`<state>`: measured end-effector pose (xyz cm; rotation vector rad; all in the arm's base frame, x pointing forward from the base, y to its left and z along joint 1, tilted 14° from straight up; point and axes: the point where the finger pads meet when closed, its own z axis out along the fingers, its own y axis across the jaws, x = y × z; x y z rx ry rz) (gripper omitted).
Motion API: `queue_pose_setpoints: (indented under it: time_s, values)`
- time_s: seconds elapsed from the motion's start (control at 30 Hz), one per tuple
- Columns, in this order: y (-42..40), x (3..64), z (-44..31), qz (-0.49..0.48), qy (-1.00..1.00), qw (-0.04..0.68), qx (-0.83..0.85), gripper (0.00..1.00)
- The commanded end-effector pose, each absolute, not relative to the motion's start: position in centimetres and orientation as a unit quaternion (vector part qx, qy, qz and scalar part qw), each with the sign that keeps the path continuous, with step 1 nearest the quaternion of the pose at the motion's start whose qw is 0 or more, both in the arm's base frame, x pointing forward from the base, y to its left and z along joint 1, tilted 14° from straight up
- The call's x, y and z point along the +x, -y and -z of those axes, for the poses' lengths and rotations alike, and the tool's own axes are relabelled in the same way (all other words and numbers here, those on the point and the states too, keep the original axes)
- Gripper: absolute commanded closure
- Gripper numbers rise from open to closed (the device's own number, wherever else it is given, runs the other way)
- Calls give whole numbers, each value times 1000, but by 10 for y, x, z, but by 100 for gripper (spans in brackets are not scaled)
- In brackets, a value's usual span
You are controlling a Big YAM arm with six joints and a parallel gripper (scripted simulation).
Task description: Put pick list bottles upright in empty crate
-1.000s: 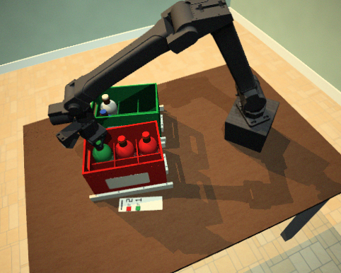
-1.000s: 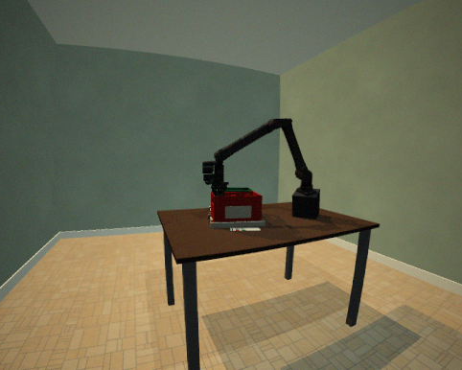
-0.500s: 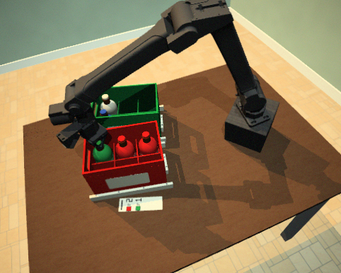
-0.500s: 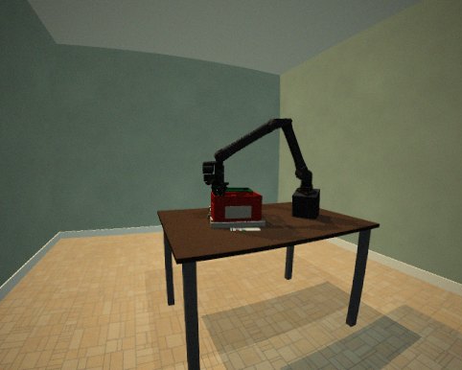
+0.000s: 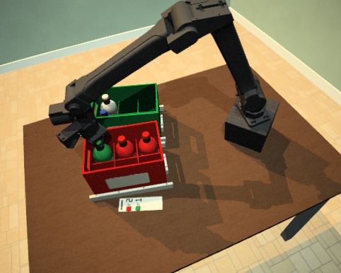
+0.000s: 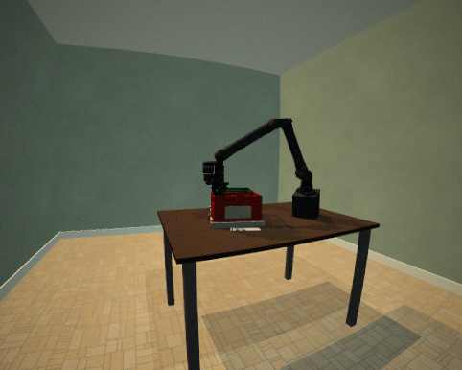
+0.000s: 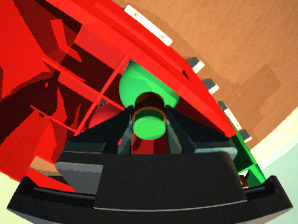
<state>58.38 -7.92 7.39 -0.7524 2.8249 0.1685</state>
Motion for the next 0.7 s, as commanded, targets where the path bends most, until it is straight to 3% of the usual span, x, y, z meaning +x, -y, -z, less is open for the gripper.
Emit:
queue_pose_setpoints:
  time_s: [0.0,0.67]
  values:
    - [78,591,-99,-46,-957,131,-255,100]
    - [78,588,-97,-47,-957,128,-254,100]
